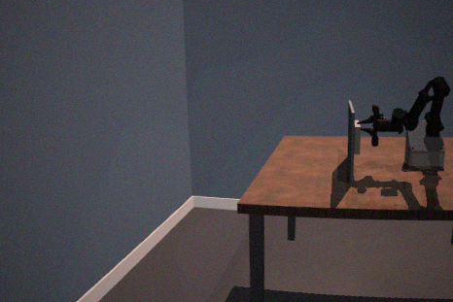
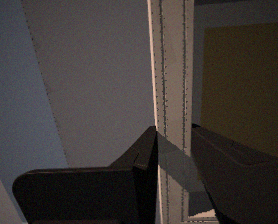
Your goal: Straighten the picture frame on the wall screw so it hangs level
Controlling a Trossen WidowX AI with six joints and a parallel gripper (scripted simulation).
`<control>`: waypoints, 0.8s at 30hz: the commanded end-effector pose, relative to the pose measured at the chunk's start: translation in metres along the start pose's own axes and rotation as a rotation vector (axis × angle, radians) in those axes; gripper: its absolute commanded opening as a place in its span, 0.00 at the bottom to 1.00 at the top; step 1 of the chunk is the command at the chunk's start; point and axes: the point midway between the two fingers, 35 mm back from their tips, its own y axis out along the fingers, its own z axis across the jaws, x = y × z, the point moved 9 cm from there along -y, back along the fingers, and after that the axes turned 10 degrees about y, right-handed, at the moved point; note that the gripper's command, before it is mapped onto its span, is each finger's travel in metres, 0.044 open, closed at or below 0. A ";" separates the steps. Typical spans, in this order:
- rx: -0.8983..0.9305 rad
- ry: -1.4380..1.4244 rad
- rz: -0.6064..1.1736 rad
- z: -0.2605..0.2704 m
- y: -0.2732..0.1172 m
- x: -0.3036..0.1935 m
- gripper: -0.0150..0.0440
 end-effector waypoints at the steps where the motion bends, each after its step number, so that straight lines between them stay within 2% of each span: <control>1: -0.004 0.023 0.001 0.000 0.000 0.000 0.25; 2: -0.004 0.028 0.001 0.000 0.000 0.000 0.25; 12: 0.000 0.009 0.000 0.000 0.000 0.000 0.69; 17: 0.001 -0.016 -0.004 -0.001 -0.007 -0.003 0.69; 24: 0.001 -0.297 -0.044 -0.010 -0.077 -0.010 0.69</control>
